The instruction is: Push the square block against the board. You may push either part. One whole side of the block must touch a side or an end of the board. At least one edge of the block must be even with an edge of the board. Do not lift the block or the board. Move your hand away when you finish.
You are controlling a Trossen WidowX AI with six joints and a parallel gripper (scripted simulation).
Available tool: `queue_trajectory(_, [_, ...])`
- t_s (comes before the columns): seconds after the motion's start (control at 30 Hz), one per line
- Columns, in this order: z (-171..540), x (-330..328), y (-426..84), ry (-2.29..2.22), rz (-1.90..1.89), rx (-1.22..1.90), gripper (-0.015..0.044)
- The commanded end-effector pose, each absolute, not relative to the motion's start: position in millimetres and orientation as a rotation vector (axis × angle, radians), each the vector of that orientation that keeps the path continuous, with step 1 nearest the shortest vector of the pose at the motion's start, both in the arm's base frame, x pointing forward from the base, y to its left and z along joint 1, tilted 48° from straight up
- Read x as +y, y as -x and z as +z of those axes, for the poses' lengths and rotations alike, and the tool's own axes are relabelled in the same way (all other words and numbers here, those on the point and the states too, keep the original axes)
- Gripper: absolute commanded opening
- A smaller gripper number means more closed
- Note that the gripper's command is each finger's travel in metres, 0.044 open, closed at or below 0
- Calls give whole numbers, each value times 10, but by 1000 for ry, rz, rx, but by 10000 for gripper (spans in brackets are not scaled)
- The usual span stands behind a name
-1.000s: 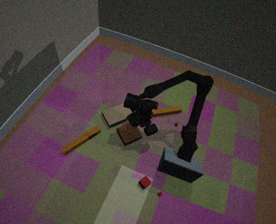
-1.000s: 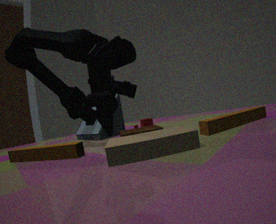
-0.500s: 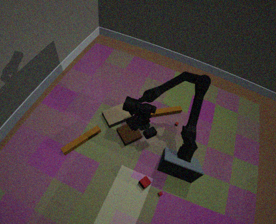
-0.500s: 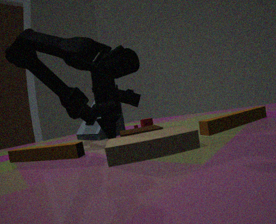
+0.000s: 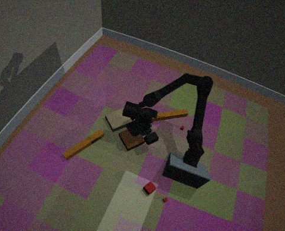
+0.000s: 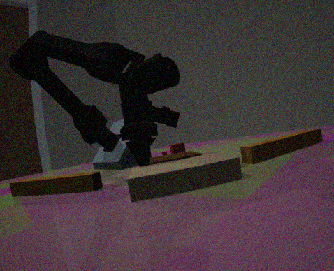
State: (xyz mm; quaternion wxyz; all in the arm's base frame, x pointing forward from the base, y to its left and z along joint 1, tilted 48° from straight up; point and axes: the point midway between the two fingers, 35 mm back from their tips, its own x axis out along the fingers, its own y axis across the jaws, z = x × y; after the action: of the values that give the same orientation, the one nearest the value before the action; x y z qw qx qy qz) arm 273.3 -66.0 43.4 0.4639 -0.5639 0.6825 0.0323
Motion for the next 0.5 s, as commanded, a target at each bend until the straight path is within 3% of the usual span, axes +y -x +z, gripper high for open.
queue_trajectory(0.0, [408, -614, -2796, 1380, 74, 1668, 0])
queue_trajectory(0.47, [315, -525, -2882, 1380, 74, 1668, 0])
